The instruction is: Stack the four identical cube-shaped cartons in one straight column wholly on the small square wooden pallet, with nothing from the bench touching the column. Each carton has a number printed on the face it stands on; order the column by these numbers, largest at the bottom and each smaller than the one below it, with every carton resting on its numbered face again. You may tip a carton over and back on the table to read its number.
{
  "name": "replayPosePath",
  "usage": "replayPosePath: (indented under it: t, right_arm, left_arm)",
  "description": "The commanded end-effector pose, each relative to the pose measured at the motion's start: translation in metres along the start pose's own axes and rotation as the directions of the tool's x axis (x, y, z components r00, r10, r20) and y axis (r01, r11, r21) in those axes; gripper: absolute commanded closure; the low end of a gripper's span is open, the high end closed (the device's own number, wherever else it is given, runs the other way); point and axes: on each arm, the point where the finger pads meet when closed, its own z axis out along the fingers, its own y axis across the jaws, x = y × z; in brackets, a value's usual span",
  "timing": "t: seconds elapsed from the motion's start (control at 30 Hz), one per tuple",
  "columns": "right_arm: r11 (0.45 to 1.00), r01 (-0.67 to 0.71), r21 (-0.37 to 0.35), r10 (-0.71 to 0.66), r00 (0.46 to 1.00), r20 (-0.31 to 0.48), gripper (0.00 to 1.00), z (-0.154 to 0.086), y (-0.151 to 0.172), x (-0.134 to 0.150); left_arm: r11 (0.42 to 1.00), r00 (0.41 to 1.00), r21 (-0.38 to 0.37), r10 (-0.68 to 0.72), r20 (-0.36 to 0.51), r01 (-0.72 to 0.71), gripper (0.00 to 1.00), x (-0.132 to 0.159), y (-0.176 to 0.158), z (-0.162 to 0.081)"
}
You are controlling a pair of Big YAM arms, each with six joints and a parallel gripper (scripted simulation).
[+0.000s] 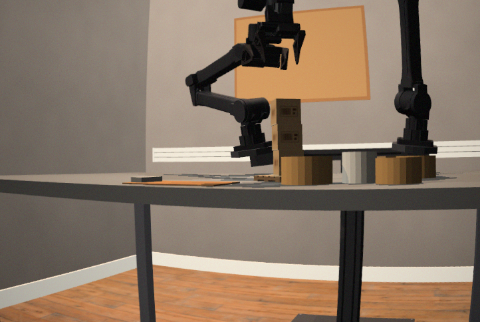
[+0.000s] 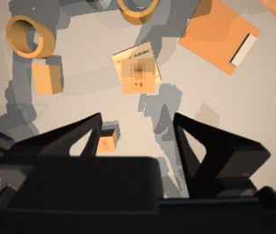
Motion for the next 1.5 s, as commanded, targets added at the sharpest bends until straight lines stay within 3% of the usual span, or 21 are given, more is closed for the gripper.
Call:
replayPosePath:
  t: [0.0,0.07,0.23,0.3,0.5,0.77,0.8,0.87,1.03,1.23,1.37,1.43,1.47]
  right_arm:
    - [0.994,0.113,0.003,-0.113,0.994,-0.004,0.00,-0.004,-0.013,-0.036]
    - [0.976,0.214,-0.039,-0.216,0.975,-0.057,0.00,-0.002,-0.012,-0.029]
    - [0.882,0.409,-0.236,-0.451,0.876,-0.169,0.00,0.000,-0.009,-0.006]
    - [0.882,0.409,-0.236,-0.451,0.876,-0.169,0.00,0.000,-0.009,-0.006]
    - [0.734,0.479,-0.482,-0.620,0.763,-0.186,0.00,-0.010,-0.006,0.013]
    - [0.577,0.414,-0.704,-0.669,0.734,-0.117,0.00,-0.033,0.001,0.019]
    - [0.561,0.404,-0.723,-0.667,0.737,-0.106,0.00,-0.036,0.002,0.018]
    - [0.561,0.404,-0.723,-0.667,0.737,-0.106,0.00,-0.036,0.002,0.018]
    - [0.484,0.345,-0.804,-0.629,0.776,-0.046,0.00,-0.051,0.005,0.009]
    - [0.483,0.281,-0.829,-0.566,0.823,-0.051,0.00,-0.057,0.007,-0.001]
    - [0.488,0.274,-0.828,-0.559,0.827,-0.056,0.00,-0.057,0.008,-0.001]
    - [0.488,0.274,-0.828,-0.559,0.827,-0.056,0.00,-0.057,0.008,-0.001]
    - [0.489,0.275,-0.828,-0.559,0.827,-0.055,0.00,-0.057,0.008,-0.001]
  left_arm:
    - [0.994,0.995,0.047,0.103,0.007,-0.103,0.17,0.004,0.001,0.006]
    - [0.981,0.984,0.078,0.180,0.014,-0.180,0.17,0.018,0.001,0.016]
    - [0.914,0.927,0.156,0.370,0.056,-0.374,0.17,0.049,0.008,0.052]
    - [0.914,0.927,0.156,0.370,0.056,-0.374,0.17,0.049,0.008,0.052]
    - [0.785,0.816,0.222,0.561,0.141,-0.578,0.17,0.084,0.025,0.090]
    - [0.578,0.634,0.261,0.725,0.270,-0.773,0.17,0.130,0.059,0.126]
    - [0.549,0.607,0.261,0.741,0.287,-0.794,0.17,0.135,0.064,0.130]
    - [0.549,0.607,0.261,0.741,0.287,-0.794,0.17,0.135,0.064,0.130]
    - [0.326,0.403,0.251,0.827,0.391,-0.912,0.17,0.179,0.100,0.145]
    - [0.116,0.220,0.242,0.858,0.464,-0.963,0.17,0.223,0.135,0.151]
    - [0.069,0.183,0.247,0.859,0.478,-0.967,0.17,0.236,0.145,0.153]
    - [0.069,0.183,0.247,0.859,0.478,-0.967,0.17,0.236,0.145,0.153]
    - [0.091,0.210,0.258,0.850,0.483,-0.962,0.17,0.232,0.137,0.150]
